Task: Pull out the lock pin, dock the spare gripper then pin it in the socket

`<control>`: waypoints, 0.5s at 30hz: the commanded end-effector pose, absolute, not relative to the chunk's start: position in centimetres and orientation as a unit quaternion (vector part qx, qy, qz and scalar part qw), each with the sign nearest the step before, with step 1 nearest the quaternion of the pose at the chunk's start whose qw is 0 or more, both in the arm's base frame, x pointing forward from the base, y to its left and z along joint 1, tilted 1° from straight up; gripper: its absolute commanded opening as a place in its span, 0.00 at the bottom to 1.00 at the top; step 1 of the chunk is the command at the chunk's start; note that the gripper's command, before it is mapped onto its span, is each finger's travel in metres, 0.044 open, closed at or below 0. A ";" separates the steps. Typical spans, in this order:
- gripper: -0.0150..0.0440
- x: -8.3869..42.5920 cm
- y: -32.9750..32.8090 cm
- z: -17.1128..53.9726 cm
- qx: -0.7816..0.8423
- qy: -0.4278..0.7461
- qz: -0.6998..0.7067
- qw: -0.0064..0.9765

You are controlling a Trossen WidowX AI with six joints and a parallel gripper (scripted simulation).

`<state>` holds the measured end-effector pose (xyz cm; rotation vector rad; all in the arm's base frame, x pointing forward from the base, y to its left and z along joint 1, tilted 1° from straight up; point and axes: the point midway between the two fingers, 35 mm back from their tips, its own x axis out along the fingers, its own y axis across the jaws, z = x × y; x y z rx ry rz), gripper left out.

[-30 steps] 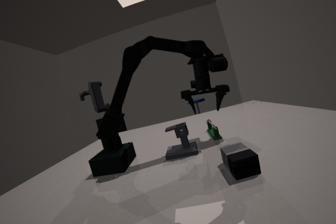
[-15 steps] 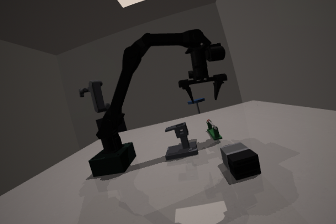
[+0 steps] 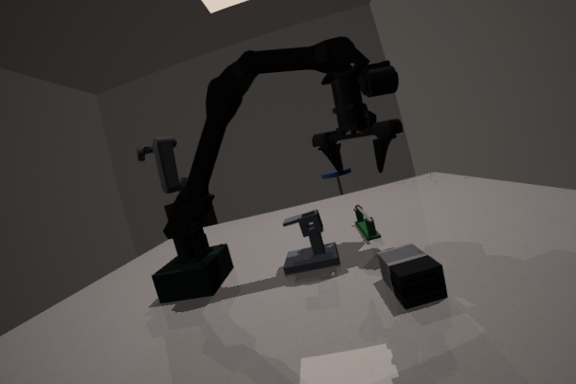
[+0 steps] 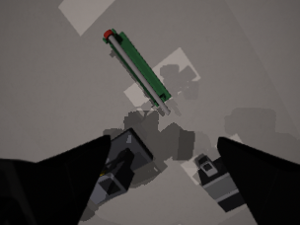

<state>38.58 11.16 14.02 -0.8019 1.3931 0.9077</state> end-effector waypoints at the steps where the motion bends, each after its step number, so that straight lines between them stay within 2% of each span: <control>1: 1.00 40.6 4.7 13.5 -0.091 0.695 0.112 0.704; 15: 1.00 41.5 -2.6 12.9 0.223 0.660 -0.214 0.685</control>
